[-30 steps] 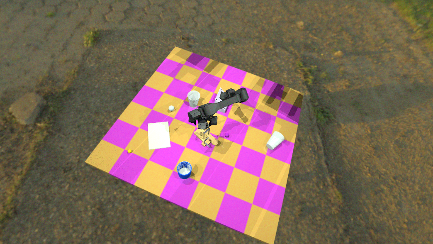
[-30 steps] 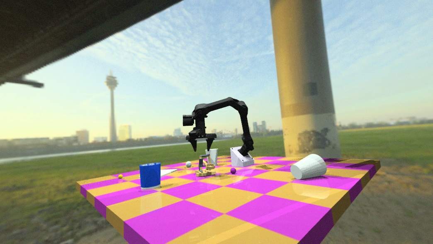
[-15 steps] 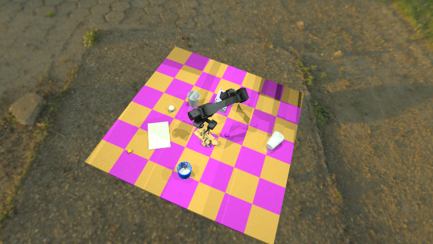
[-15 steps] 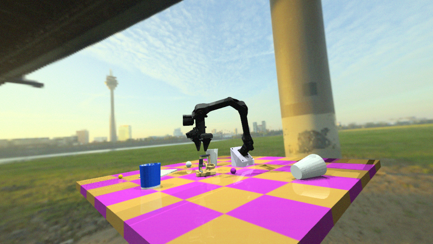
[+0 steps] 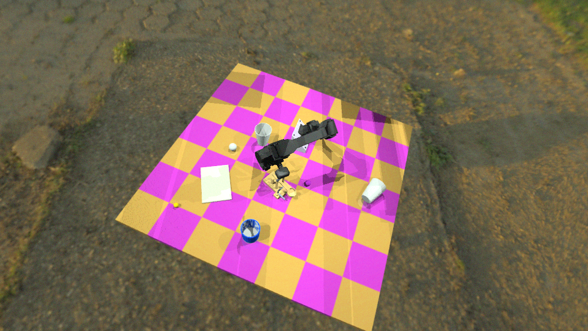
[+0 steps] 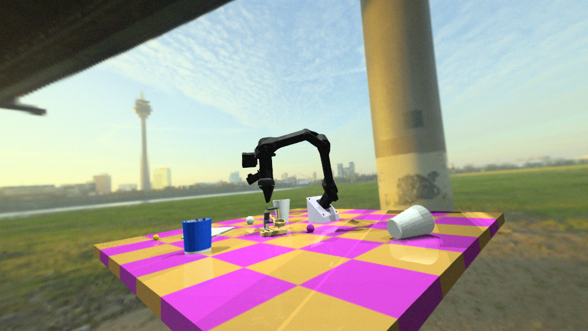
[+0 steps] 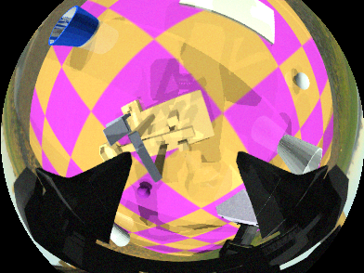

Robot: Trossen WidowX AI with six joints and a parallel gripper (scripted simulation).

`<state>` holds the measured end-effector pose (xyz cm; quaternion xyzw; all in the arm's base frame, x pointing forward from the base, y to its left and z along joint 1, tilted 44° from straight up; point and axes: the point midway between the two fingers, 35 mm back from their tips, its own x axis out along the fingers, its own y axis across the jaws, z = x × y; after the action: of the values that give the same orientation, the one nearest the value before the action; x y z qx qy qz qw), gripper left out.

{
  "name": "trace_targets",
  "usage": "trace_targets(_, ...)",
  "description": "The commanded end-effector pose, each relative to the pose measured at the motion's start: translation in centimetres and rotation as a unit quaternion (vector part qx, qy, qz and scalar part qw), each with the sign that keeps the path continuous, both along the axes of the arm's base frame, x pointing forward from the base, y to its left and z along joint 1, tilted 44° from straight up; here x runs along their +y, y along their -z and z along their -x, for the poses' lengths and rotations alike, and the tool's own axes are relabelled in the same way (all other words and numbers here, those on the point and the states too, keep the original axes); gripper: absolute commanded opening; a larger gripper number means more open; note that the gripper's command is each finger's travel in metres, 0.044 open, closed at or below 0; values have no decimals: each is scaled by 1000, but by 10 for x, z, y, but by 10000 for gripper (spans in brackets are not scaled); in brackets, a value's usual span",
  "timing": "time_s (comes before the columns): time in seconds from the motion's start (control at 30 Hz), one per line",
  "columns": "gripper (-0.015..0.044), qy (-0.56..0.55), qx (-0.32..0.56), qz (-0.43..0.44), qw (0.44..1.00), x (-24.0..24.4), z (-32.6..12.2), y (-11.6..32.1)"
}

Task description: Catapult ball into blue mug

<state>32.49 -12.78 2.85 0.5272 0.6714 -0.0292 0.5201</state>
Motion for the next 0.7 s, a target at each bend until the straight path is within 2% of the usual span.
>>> trace_targets(0.0, 440, 40, 40, -5, 998, 0, 1, 0)
trace_targets(0.33, 440, 165, 157, -22, 974, -1, 1, 0)
trace_targets(0.67, 440, 285, 269, -38, 919, -1, 2, -1)
